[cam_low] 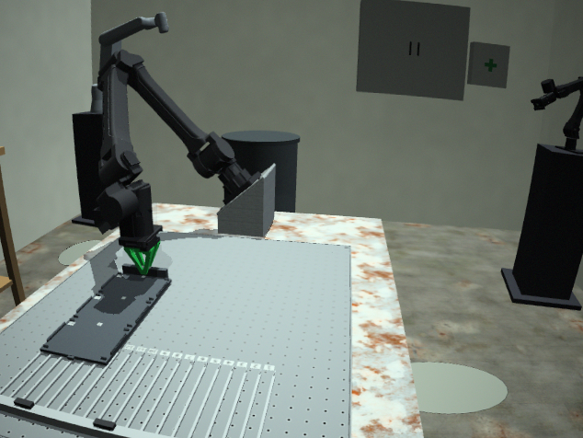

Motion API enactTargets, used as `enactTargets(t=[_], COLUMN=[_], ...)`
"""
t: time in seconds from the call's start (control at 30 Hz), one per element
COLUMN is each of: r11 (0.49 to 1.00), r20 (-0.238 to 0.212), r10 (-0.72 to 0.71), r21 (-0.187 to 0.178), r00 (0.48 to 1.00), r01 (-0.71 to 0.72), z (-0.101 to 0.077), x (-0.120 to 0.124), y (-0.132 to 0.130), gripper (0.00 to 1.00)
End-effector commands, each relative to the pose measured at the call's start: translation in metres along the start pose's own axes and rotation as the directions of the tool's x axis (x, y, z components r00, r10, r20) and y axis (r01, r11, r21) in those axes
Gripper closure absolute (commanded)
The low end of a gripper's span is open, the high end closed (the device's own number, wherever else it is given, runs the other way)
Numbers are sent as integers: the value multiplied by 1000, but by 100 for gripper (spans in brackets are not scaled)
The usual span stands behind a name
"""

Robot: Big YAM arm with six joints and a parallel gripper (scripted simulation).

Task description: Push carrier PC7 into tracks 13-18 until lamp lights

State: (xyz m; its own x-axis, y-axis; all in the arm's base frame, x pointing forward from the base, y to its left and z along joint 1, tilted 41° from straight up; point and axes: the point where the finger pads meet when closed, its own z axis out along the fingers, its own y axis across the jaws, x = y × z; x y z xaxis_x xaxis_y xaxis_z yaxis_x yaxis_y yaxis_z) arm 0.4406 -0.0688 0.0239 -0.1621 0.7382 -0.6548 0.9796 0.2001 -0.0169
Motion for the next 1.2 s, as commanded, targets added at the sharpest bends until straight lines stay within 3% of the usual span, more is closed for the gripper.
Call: enactTargets(t=[0.0, 1.17], r11=[999, 999], r20=[3, 4], r10=[18, 18], r21=[-43, -45], r00=[1000, 1000], r01=[-18, -18], z=[-11, -12], x=[2, 3], y=[28, 60], gripper=[100, 100])
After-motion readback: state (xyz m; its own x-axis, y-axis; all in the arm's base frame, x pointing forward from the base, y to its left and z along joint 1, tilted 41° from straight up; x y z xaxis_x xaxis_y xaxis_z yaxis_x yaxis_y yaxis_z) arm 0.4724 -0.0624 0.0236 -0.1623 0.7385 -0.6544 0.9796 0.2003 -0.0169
